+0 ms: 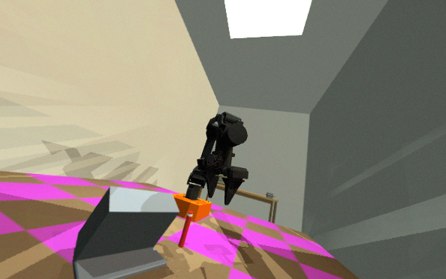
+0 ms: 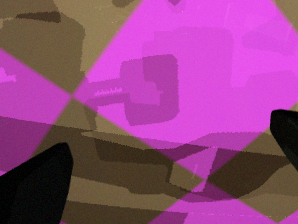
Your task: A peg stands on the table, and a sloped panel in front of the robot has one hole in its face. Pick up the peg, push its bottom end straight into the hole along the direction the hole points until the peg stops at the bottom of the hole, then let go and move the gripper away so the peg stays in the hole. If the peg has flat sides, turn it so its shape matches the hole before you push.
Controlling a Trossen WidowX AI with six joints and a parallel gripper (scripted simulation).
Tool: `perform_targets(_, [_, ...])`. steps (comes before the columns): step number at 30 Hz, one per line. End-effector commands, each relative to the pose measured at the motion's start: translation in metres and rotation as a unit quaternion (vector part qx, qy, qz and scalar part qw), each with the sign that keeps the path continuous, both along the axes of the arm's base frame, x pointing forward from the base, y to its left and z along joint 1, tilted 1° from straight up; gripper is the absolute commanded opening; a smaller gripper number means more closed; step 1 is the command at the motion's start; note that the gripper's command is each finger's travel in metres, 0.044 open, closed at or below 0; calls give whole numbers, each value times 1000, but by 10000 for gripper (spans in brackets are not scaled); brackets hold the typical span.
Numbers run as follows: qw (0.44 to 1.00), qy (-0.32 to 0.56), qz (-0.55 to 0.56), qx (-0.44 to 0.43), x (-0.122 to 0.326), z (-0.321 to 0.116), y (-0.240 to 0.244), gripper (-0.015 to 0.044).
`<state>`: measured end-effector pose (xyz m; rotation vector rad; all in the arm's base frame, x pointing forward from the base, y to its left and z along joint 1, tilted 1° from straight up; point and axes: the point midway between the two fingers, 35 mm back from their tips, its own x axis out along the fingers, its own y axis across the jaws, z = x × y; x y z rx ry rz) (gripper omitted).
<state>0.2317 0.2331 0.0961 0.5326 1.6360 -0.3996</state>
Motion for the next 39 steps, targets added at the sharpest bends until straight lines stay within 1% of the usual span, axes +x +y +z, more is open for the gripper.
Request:
perform_targets(1, [1000, -19, 15, -19, 16, -10, -15, 440])
perform_targets(9, [997, -51, 39, -49, 46, -20, -44, 440])
perform_targets(16, [997, -52, 39, -50, 46, -24, -44, 440])
perform_targets(39, [997, -52, 39, -50, 48, -62, -43, 440])
